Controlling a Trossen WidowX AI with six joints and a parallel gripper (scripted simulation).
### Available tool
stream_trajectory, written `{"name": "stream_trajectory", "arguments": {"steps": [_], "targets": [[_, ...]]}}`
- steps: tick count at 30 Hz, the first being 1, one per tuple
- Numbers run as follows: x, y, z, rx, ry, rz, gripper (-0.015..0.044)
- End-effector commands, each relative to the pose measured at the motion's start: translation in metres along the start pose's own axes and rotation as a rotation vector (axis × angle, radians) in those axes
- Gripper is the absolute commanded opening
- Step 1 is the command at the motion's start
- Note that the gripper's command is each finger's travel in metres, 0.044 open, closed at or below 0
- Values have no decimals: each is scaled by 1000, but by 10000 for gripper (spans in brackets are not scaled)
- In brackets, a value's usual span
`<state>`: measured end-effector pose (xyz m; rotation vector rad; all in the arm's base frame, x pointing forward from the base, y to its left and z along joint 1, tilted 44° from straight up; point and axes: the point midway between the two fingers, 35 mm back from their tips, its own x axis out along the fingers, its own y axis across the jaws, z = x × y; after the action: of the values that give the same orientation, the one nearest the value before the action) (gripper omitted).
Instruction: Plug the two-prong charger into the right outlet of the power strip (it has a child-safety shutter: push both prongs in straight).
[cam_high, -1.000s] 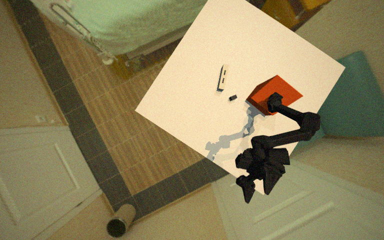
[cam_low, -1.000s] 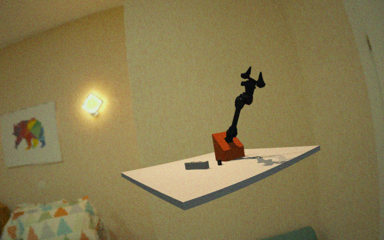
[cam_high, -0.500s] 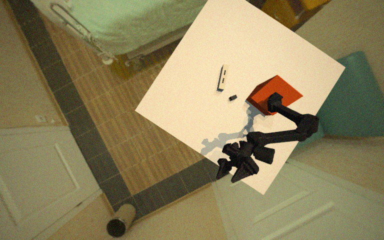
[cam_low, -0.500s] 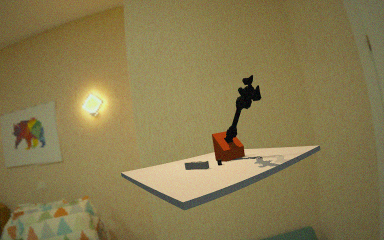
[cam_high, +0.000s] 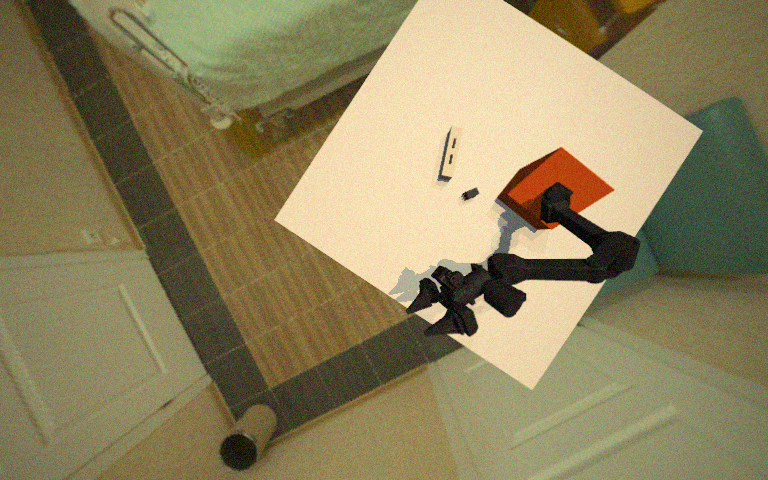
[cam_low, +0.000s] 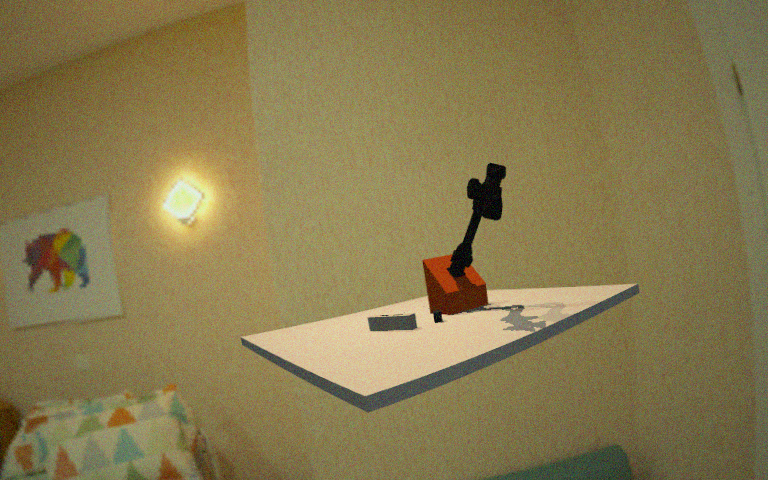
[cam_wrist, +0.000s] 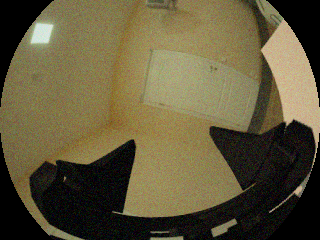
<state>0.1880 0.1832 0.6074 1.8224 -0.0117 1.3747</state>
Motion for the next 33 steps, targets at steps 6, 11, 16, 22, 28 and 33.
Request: {"name": "stream_trajectory", "arguments": {"steps": [6,11,16,22,28,33], "targets": [[-9,-69,21,-247,5,-219,440],[-18,-102,34,-373,24,-333,440],[-31,-134,48,-492,51,-447,440],[-51,-169,64,-621,101,-581,440],[-74,-201,79,-736,165,-706,440],[-96,-225,91,-820,231,-808,440]]}}
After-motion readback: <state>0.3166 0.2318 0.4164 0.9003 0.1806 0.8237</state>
